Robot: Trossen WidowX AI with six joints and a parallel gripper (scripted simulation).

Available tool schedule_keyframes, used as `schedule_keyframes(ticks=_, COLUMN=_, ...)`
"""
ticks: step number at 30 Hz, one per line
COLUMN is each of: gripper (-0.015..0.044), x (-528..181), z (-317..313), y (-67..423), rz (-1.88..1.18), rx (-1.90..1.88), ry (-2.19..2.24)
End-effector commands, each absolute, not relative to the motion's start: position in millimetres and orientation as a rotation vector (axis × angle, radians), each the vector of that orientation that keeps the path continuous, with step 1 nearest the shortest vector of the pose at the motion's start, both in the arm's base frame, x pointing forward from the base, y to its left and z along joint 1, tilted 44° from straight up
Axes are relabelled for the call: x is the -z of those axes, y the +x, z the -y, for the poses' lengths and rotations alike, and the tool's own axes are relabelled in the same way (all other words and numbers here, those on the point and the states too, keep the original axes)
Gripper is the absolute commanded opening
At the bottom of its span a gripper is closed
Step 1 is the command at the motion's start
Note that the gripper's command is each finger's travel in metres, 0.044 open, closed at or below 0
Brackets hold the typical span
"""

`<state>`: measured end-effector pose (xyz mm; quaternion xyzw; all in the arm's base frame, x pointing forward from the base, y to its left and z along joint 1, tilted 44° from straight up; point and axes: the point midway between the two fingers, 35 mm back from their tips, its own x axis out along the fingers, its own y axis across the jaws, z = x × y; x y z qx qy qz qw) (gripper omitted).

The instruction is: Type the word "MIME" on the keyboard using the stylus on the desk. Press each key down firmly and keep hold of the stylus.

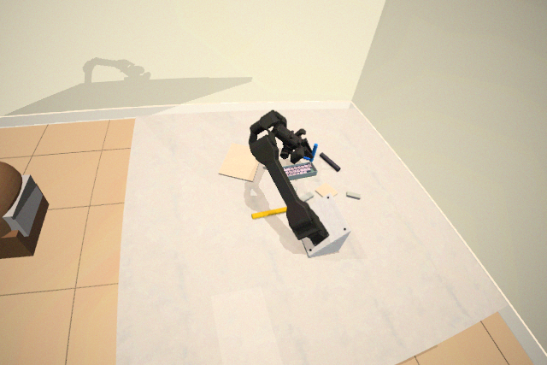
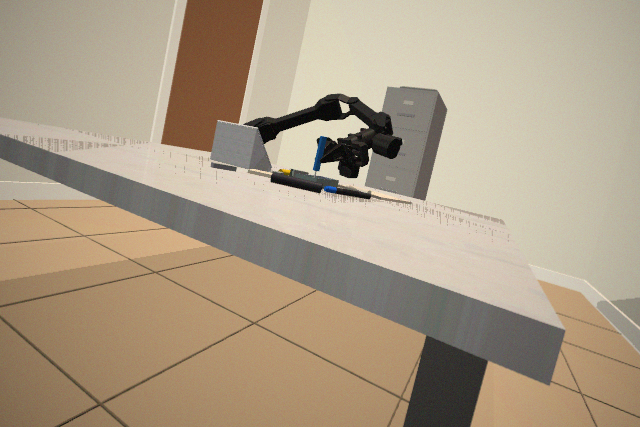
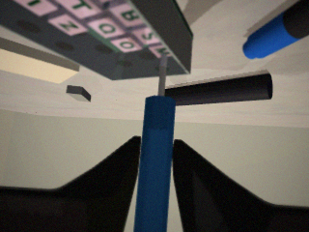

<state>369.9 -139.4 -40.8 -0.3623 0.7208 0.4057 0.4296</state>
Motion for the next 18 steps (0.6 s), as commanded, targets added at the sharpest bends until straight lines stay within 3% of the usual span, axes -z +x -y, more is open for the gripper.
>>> schedule_keyframes(ticks=1, gripper=0.0081, x=43.0, z=137.7, y=369.6, rz=-1.798, rx=-1.013, ry=-0.898)
schedule_keyframes(ticks=18, gripper=0.0081, x=44.1, z=136.6, y=369.8, rz=-1.798, rx=-1.013, ry=-0.898)
